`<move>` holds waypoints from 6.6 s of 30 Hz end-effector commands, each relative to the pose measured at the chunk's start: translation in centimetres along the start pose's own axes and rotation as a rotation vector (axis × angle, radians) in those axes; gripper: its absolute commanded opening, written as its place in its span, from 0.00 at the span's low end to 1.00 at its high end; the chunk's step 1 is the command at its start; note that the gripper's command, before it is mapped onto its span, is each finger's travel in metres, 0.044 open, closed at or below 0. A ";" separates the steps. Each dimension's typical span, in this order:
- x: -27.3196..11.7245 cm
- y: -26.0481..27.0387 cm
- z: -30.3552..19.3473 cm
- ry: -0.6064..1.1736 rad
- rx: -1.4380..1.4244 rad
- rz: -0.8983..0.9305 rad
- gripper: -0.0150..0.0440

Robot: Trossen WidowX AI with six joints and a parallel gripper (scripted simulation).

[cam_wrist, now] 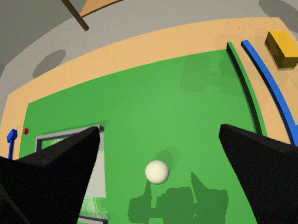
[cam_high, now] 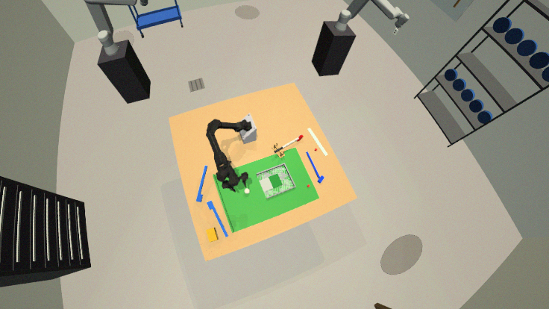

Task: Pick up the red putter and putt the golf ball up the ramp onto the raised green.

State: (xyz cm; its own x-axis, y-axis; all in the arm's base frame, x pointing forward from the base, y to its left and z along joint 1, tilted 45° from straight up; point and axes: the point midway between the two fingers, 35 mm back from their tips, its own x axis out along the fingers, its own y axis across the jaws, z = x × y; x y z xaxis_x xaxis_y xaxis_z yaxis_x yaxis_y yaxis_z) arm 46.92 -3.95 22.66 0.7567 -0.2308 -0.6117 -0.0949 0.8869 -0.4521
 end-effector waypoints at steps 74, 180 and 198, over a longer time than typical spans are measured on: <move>3.2 39.9 -39.1 0.647 -1.739 0.685 1.00; 2.9 27.1 -19.2 0.665 -1.075 0.346 0.25; 1.6 11.2 -13.9 0.718 -0.594 0.036 0.25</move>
State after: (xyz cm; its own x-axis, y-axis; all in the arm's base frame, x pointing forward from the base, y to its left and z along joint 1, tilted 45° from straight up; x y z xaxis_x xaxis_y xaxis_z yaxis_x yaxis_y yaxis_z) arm 37.62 2.58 4.71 0.1721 -0.5533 -0.8150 -0.6745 0.5368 -0.5068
